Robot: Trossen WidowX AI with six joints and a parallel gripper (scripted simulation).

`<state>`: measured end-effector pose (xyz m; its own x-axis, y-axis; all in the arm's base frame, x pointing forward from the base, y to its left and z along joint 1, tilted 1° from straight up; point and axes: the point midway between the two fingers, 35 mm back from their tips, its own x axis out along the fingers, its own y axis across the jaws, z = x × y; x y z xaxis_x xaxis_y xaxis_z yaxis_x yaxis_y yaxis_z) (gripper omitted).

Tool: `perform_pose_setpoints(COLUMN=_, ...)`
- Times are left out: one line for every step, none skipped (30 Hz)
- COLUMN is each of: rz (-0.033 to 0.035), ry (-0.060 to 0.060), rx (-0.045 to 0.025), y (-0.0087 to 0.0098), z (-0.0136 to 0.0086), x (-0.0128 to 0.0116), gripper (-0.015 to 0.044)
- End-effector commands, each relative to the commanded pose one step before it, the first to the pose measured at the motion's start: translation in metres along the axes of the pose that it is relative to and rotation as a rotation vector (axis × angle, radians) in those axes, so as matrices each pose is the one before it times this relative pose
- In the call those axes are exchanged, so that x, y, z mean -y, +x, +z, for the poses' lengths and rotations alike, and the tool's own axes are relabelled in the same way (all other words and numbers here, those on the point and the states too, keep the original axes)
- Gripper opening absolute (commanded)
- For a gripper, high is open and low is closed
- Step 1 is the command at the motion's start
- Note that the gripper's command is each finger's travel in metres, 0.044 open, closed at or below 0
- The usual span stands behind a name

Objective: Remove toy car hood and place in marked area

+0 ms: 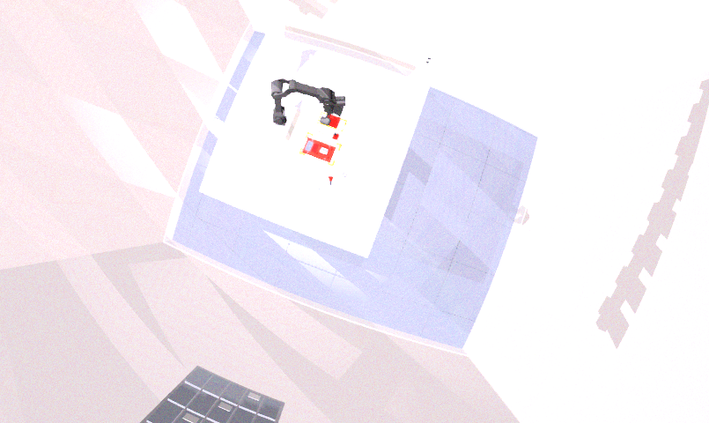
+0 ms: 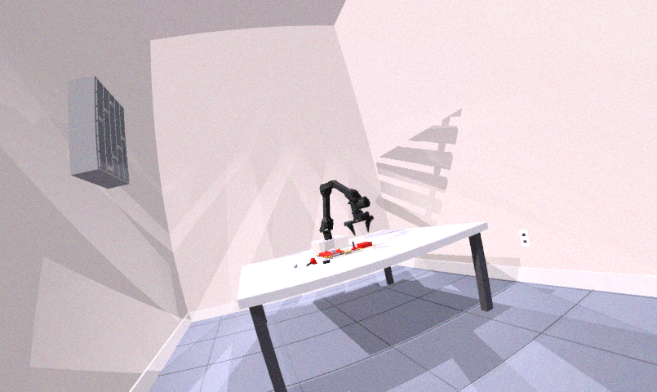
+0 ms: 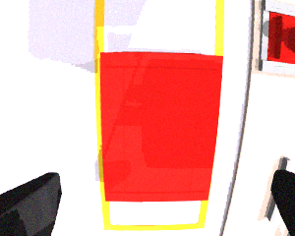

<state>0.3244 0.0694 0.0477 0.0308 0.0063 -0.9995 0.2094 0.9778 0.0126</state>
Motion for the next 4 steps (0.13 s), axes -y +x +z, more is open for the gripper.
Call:
perform_pose_setpoints(rz=0.0011, ry=0.0015, rx=0.00712, y=-0.00273, z=0.00073, x=-0.00008, gripper=0.044)
perform_pose_setpoints(rz=0.0, ry=0.0, rx=0.0, y=0.0, z=0.0, x=0.0, gripper=0.044)
perform_pose_setpoints(rz=0.0, ry=0.0, rx=0.0, y=0.0, z=0.0, x=0.0, gripper=0.044)
perform_pose_setpoints(rz=0.0, ry=0.0, rx=0.0, y=0.0, z=0.0, x=0.0, gripper=0.044)
